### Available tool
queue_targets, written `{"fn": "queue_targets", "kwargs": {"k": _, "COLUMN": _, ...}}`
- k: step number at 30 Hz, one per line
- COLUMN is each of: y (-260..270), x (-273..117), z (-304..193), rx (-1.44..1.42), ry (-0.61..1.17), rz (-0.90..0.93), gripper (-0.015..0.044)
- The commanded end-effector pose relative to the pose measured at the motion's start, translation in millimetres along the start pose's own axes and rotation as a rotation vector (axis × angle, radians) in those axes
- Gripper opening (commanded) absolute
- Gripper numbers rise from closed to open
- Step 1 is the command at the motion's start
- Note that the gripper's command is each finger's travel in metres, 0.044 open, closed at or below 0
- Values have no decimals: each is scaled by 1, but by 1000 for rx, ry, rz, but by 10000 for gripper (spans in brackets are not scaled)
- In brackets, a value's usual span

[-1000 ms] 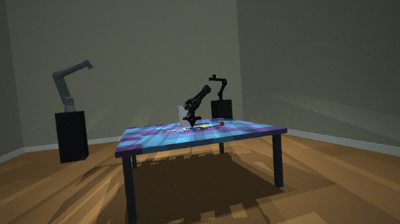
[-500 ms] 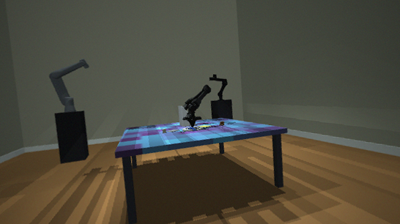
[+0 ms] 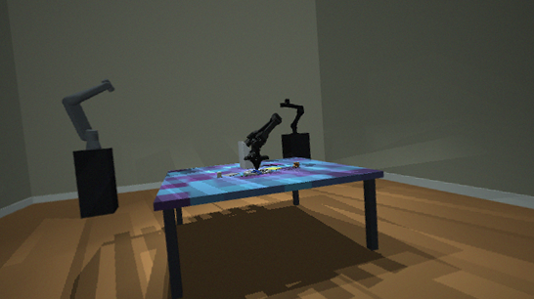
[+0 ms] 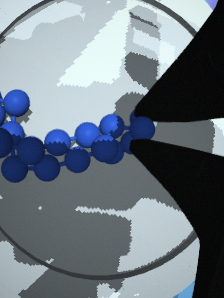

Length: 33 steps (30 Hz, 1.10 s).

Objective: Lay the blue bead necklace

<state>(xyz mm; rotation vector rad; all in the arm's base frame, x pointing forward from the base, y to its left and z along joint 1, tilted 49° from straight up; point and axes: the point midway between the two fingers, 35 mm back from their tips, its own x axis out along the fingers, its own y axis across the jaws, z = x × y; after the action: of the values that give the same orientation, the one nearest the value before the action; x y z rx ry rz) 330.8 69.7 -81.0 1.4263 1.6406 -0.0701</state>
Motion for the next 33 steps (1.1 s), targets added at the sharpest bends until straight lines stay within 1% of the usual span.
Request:
{"fn": "queue_targets", "kwargs": {"k": 1, "y": 0, "x": 3, "z": -3, "rx": 0, "ry": 10, "rz": -4, "gripper": 0}}
{"fn": "queue_targets", "kwargs": {"k": 18, "y": 0, "x": 3, "z": -3, "rx": 0, "ry": 10, "rz": -4, "gripper": 0}}
{"fn": "queue_targets", "kwargs": {"k": 33, "y": 0, "x": -4, "z": 0, "rx": 0, "ry": 2, "rz": -1, "gripper": 394}}
